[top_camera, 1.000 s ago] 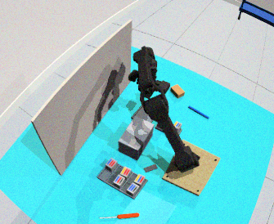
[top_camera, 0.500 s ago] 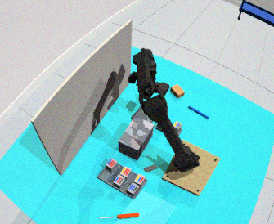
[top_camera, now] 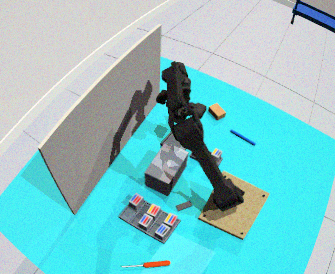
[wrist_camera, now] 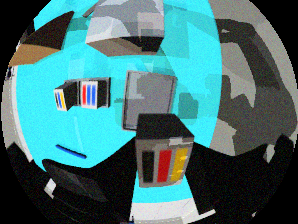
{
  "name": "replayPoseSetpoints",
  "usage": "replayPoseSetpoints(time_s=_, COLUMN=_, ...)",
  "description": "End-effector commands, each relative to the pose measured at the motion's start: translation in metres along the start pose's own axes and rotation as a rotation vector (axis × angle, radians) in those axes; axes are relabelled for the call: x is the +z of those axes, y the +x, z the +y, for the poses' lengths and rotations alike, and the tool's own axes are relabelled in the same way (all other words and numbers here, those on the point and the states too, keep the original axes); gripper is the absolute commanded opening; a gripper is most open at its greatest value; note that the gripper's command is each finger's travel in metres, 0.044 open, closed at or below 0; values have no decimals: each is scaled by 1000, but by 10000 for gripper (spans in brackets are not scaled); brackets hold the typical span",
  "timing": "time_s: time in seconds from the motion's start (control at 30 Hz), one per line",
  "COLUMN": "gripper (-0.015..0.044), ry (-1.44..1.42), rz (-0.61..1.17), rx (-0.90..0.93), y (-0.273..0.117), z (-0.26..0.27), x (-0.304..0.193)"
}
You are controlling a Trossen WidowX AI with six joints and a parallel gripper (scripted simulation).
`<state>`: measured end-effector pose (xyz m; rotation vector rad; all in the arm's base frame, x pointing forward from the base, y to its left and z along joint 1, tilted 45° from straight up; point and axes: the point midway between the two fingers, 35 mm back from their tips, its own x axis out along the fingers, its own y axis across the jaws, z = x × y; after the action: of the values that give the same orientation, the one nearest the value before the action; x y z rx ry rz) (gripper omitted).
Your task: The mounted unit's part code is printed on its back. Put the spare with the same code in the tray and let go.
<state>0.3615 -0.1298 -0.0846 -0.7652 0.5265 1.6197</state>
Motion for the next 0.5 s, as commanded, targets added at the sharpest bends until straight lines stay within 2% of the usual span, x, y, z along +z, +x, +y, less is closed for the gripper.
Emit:
replayPoseSetpoints(time_s=0.0, gripper=0, ry=8, rz=-5, rx=1, y=6, z=0, x=1)
replayPoseSetpoints(time_s=0.47, gripper=0, ry=7, rz=-4, rx=0, y=19, z=-1, x=0)
